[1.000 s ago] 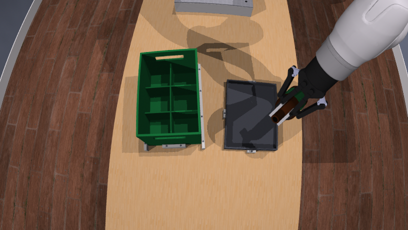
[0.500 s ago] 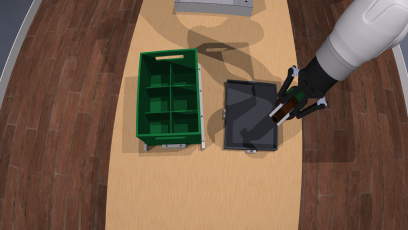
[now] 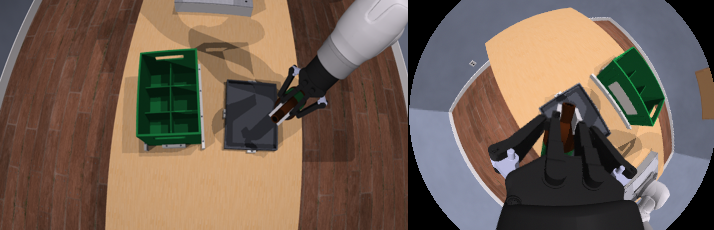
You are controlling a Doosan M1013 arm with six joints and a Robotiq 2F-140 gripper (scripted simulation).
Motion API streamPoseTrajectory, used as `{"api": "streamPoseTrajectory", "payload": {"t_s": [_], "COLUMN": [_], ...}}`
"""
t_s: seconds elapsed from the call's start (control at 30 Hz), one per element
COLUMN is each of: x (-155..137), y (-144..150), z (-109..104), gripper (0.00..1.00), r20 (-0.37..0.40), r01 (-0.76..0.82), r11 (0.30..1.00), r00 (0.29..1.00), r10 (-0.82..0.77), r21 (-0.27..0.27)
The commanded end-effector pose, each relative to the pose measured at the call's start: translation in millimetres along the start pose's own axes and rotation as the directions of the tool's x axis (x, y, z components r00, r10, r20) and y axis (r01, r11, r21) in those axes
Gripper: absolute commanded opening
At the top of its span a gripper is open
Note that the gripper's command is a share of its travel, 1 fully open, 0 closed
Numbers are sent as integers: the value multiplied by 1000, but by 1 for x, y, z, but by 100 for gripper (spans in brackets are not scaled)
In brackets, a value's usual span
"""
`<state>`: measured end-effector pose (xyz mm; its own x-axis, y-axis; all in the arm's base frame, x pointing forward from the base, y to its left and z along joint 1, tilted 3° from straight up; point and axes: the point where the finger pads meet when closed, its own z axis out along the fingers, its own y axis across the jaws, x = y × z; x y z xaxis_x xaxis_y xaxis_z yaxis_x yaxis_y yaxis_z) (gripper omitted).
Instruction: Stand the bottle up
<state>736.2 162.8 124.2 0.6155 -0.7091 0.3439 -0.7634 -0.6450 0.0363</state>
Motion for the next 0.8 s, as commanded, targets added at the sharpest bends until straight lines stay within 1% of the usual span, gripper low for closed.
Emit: {"api": "streamPoseTrajectory", "payload": {"t_s": [0.0, 0.43, 0.77], "x": [0, -2, -2], "y": [0, 0, -1], "z": [0, -1, -1], "gripper": [10, 10, 10], "r20": [-14, -103, -134], "r01": [0, -1, 0], "r11": [1000, 1000, 1000], "r00": [1000, 995, 991], "r10": [0, 1, 0], "r21": [-1, 0, 4]}}
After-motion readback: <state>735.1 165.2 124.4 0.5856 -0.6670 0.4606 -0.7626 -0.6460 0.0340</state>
